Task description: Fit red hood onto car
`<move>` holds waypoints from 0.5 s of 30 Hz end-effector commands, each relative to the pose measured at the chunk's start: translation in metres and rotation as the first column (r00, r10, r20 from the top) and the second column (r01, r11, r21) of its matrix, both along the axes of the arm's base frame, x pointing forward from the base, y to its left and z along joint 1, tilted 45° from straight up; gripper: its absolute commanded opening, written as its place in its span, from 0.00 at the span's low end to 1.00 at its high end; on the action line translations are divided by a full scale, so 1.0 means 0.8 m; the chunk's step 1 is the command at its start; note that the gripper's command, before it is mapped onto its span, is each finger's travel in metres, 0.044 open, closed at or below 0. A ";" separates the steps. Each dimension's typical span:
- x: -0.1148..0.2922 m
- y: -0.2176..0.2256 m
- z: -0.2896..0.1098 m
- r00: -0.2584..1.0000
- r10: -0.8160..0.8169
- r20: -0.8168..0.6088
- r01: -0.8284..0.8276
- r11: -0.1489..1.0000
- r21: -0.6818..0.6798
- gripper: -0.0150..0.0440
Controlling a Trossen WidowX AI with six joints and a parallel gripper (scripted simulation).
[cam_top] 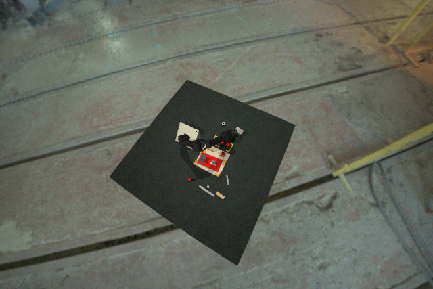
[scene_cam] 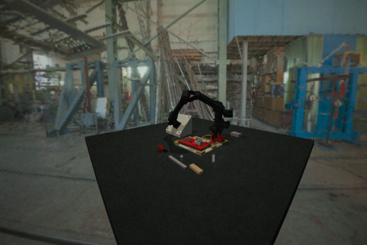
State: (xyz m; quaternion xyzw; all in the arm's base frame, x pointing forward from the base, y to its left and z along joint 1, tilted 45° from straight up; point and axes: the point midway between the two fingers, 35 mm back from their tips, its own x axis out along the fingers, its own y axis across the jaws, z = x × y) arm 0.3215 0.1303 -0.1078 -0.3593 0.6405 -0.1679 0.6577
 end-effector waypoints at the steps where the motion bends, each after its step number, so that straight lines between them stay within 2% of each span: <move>1: 0.000 0.000 0.000 1.000 0.000 0.000 0.000 1.000 0.000 0.63; 9: -0.001 0.008 0.008 1.000 0.000 0.000 0.000 1.000 0.000 0.28; 15: -0.003 0.018 0.018 1.000 0.000 0.000 0.000 1.000 0.001 0.25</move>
